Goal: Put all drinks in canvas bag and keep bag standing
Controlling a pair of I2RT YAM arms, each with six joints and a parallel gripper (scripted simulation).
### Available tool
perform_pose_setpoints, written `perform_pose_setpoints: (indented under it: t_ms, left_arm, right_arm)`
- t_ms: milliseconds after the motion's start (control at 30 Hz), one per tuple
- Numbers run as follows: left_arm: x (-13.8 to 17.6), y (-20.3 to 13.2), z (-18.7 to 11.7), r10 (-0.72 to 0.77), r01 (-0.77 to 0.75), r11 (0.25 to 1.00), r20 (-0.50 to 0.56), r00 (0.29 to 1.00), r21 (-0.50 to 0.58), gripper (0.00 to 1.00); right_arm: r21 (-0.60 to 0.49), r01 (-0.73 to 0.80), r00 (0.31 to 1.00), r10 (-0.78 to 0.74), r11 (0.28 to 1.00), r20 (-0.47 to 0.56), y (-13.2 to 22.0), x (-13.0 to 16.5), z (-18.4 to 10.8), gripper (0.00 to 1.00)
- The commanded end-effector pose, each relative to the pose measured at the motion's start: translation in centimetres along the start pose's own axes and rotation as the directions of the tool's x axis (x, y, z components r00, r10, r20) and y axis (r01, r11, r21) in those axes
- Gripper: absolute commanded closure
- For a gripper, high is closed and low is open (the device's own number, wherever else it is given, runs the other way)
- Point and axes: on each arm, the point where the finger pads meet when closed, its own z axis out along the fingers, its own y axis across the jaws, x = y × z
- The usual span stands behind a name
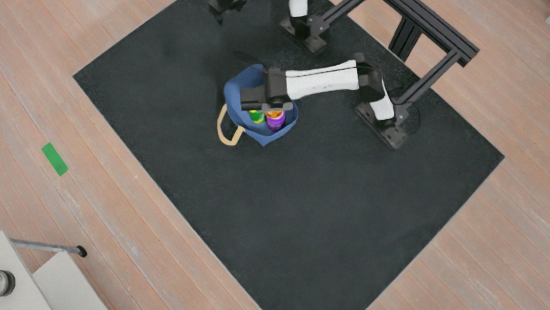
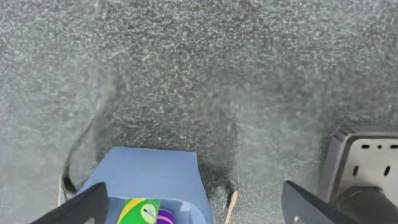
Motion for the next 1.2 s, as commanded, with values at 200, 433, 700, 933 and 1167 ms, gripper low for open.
perform_pose_setpoints:
  t_ms: [200, 433, 700, 933, 1167]
  left_arm:
    - [-3.3, 2.1, 0.5, 0.007, -0.005, 0.999, 0.036, 0.999, -0.034, 0.30]
    - [-5.2, 2.7, 1.1, 0.008, -0.008, 1.000, 0.034, 0.999, -0.028, 0.30]
    - [-6.5, 3.5, 2.1, 0.003, -0.002, 1.000, 0.030, 1.000, -0.024, 0.30]
    - [-7.4, 3.7, -1.2, 0.048, -0.043, 0.993, 0.048, 0.998, -0.113, 0.30]
    - [-7.2, 3.2, -0.7, 0.043, -0.039, 0.995, 0.045, 0.998, -0.095, 0.30]
  right_arm:
    - [-0.009, 0.003, 1.000, -0.003, 1.000, 0.014, -0.2, 0.1, -0.2, 0.14]
    - [-0.009, 0.003, 1.000, -0.003, 1.000, 0.014, -0.2, 0.1, -0.2, 0.14]
    - [-0.009, 0.003, 1.000, -0.003, 1.000, 0.014, -0.2, 0.1, -0.2, 0.14]
    - [-0.009, 0.003, 1.000, -0.003, 1.000, 0.014, -0.2, 0.1, -0.2, 0.14]
    - [-0.009, 0.003, 1.000, -0.003, 1.000, 0.014, -0.2, 0.1, -0.2, 0.14]
